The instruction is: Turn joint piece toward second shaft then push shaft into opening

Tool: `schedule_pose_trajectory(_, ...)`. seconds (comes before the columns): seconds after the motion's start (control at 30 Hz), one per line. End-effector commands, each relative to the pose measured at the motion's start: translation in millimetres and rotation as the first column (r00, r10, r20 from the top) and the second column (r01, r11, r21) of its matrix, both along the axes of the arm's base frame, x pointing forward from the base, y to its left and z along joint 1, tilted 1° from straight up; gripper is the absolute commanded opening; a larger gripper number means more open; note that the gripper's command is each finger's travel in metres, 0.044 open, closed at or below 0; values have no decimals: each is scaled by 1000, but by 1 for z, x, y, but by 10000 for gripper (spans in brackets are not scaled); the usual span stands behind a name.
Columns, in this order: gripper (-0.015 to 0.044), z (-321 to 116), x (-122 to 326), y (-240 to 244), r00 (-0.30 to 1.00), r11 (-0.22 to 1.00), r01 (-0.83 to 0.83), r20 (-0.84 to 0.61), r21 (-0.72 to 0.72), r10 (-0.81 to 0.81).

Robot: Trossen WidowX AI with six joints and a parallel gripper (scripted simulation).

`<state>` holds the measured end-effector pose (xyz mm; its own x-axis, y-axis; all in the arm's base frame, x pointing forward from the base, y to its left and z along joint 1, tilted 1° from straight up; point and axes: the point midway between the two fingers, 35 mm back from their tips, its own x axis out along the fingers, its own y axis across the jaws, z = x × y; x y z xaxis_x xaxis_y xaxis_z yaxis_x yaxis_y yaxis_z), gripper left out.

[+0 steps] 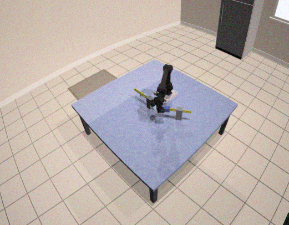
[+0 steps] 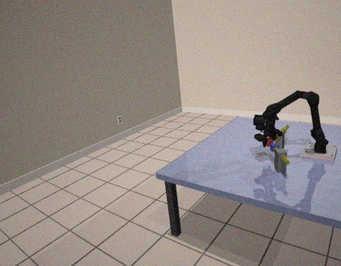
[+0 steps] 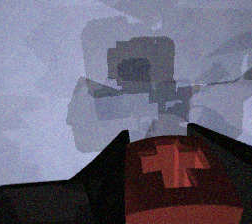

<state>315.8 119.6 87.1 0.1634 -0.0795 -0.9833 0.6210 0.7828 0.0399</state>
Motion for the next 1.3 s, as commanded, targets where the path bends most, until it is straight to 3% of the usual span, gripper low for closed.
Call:
schedule_pose_trajectory(0.0, 0, -1, -2, -3, 997, 997, 73, -17, 14, -72)
schedule_pose_trajectory(1.27, 0, -8, -24, -16, 813, 809, 580, -135, 96, -567)
